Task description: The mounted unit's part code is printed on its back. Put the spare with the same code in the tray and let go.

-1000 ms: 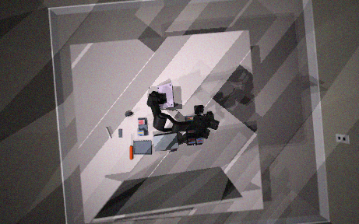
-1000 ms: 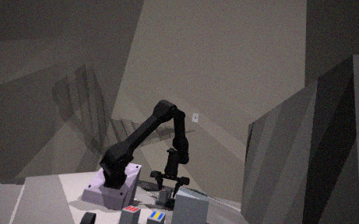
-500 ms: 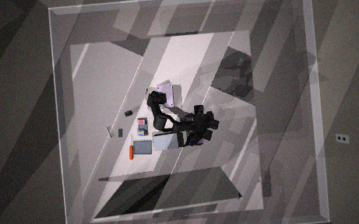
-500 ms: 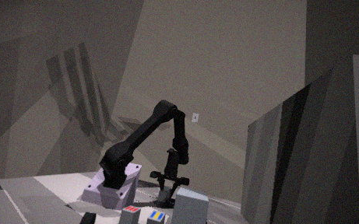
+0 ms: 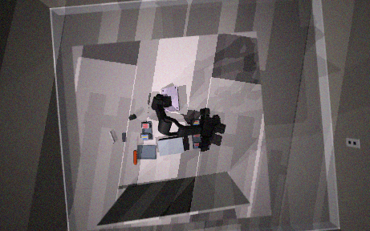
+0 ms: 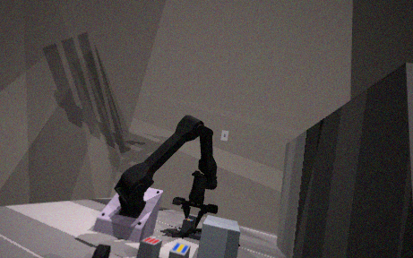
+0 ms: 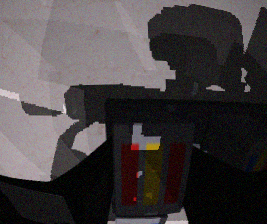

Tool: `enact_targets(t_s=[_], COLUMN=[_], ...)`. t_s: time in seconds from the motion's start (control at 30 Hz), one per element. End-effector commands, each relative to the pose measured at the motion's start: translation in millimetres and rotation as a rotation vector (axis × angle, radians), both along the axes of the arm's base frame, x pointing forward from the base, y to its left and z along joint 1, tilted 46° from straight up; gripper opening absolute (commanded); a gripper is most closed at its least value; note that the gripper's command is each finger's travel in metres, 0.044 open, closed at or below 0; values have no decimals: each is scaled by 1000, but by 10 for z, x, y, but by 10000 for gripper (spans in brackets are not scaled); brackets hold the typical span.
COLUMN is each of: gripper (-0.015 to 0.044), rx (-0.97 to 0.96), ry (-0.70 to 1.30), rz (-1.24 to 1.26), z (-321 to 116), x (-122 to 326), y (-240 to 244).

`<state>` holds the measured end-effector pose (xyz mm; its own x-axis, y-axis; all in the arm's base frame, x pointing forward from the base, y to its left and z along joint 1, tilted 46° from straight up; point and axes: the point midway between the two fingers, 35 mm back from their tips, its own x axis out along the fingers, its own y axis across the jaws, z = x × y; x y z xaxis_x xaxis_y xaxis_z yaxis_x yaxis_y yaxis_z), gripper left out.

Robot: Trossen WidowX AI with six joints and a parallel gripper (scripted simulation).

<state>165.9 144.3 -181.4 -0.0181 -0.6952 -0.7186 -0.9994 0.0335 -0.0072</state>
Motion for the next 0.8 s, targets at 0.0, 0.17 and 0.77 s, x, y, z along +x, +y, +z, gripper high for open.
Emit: enact_targets(t_s=[0.0, 0.17, 0.77], gripper=[0, 0, 0], rx=[0, 0, -2], ry=[0, 0, 2], rz=[0, 1, 6], z=[0, 65, 567], x=[0, 10, 12], y=[1, 77, 555])
